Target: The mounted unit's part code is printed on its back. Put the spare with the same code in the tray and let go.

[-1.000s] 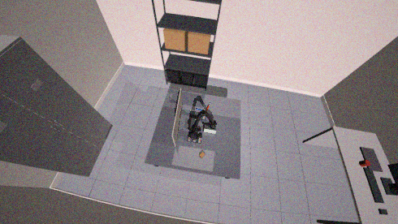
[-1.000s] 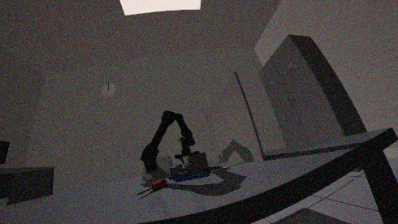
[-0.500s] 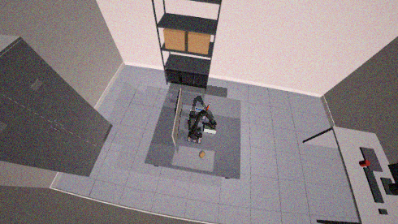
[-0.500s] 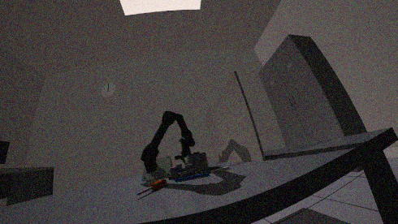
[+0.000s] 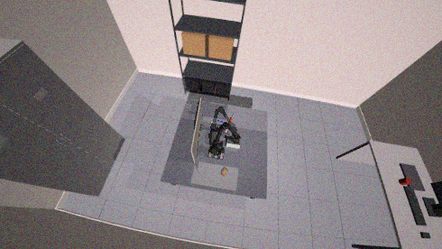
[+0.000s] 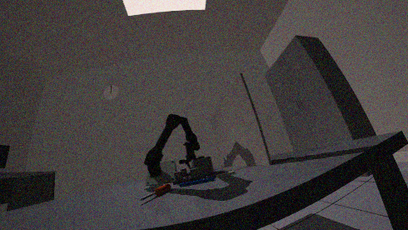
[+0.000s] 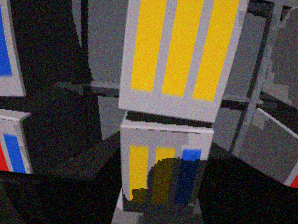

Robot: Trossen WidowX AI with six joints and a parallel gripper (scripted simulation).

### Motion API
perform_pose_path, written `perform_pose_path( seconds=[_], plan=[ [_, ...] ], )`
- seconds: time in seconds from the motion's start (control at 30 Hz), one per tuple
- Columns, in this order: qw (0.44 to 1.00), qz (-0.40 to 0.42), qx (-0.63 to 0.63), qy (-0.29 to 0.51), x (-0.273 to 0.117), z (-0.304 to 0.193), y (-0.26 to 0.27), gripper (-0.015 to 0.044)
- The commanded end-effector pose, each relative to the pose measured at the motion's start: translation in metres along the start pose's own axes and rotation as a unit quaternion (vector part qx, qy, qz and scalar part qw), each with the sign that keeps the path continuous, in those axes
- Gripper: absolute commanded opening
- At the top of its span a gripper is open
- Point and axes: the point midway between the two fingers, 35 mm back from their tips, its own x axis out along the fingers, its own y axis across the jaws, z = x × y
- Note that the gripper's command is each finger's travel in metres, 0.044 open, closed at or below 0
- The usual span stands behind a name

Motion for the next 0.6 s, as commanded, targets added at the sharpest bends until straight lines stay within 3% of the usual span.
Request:
perform_pose_path(
  seconds=[0.0,0.37,0.57],
  plan=[
    [1.000,0.000,0.000,0.000,-0.004,0.000,0.000,0.0000],
    [1.000,-0.002,-0.002,-0.001,-0.075,0.001,0.000,0.0000],
    [1.000,-0.005,-0.004,-0.002,-0.080,0.002,0.000,0.0000]
  ],
)
